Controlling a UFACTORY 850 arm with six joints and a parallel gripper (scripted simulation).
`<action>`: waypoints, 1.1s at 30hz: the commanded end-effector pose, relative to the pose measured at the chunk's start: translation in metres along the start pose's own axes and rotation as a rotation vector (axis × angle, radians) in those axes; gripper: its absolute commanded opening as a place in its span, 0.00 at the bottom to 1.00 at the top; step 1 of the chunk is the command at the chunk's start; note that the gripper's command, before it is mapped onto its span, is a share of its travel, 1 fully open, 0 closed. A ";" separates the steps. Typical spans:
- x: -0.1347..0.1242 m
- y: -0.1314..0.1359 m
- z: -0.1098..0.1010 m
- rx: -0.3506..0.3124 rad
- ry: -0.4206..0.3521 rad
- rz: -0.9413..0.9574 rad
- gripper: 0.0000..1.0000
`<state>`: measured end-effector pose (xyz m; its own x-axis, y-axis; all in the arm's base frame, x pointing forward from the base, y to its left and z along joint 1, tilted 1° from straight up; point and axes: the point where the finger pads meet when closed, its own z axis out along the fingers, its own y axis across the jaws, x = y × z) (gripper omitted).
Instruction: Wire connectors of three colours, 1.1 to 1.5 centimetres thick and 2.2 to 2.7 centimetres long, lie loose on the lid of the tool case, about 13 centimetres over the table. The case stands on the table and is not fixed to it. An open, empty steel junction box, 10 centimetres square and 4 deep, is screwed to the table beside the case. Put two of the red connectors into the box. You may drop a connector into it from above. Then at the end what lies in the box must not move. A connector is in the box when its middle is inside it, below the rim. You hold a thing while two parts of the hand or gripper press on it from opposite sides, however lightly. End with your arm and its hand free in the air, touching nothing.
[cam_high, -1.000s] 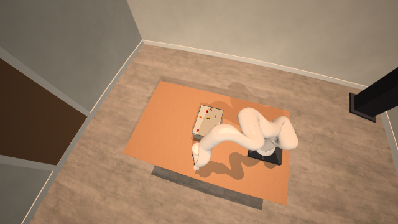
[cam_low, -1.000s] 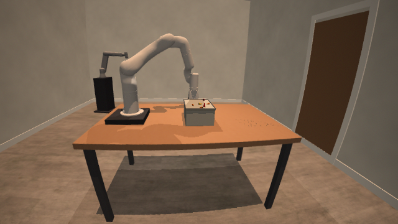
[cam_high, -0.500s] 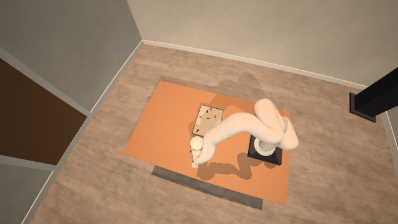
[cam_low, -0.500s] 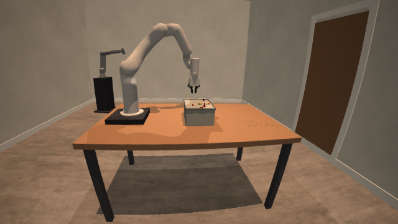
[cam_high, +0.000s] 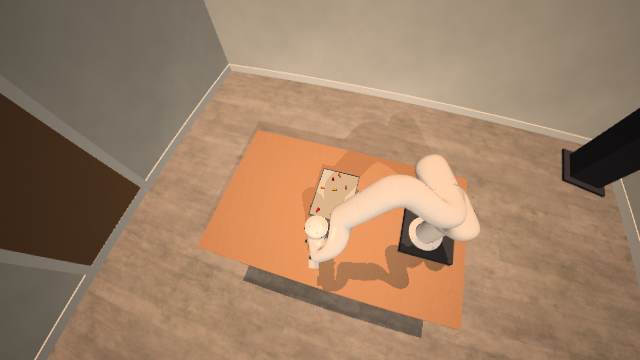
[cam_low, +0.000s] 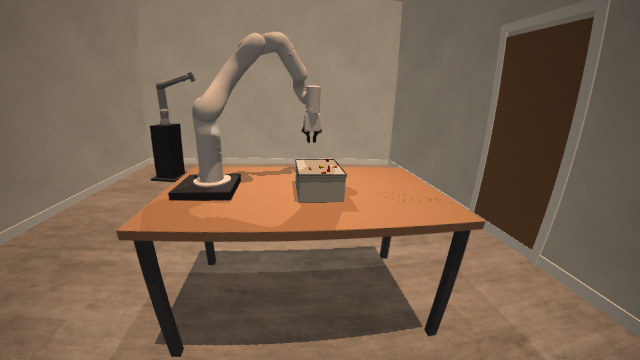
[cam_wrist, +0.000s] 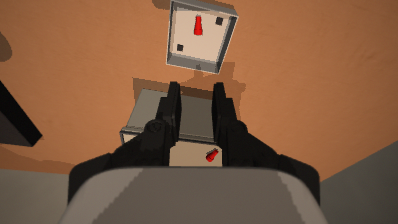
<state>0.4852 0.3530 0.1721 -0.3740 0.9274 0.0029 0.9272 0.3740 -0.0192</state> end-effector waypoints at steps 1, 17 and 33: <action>0.000 0.001 -0.002 -0.003 0.001 0.000 0.30; -0.114 0.027 0.005 -0.003 0.001 0.334 0.30; -0.204 0.032 0.014 -0.003 0.002 0.586 0.30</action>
<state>0.5899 0.1766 0.1590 0.1996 0.9799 -0.0067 0.9797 -0.1997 -0.0173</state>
